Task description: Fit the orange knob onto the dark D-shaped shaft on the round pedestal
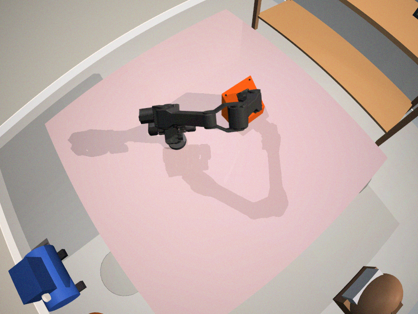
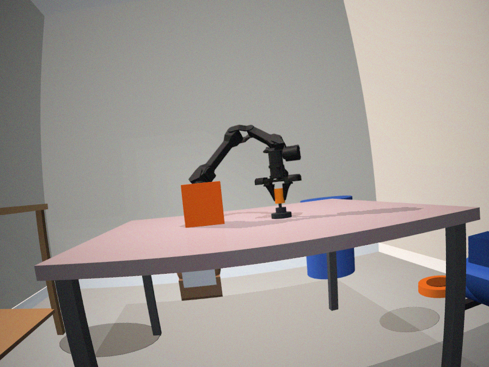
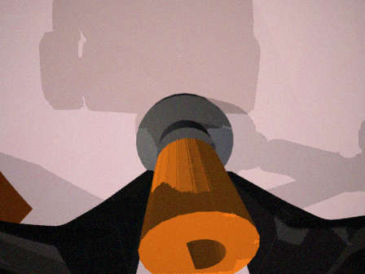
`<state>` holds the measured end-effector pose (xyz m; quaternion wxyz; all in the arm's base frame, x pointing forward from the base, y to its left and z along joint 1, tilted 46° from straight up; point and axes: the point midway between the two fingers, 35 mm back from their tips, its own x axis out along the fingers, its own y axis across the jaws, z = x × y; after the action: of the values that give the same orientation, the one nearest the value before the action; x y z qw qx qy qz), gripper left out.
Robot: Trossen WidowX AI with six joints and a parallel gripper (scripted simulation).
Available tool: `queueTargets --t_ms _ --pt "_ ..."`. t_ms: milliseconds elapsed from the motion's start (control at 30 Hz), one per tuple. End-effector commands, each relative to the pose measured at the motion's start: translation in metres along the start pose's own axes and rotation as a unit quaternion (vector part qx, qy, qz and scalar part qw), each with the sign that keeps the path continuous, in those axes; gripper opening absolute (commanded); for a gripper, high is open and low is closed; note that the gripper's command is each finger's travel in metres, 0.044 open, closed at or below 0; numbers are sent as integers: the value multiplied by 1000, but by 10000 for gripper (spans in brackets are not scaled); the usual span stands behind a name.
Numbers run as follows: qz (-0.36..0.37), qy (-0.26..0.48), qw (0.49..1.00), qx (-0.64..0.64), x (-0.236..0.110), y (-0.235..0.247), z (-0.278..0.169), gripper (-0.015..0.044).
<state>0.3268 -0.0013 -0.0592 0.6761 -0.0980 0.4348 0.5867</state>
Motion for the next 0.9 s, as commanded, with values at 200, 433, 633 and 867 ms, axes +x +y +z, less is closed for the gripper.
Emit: queueTargets --t_ms 200,433,633,867 --pt "-1 -1 1000 -15 -4 -2 0 0" --pt "-1 -1 994 -107 -1 0 -1 0" --pt "-1 -1 994 -107 -1 -1 0 0" --pt "-1 -1 994 -107 -1 -2 0 0"
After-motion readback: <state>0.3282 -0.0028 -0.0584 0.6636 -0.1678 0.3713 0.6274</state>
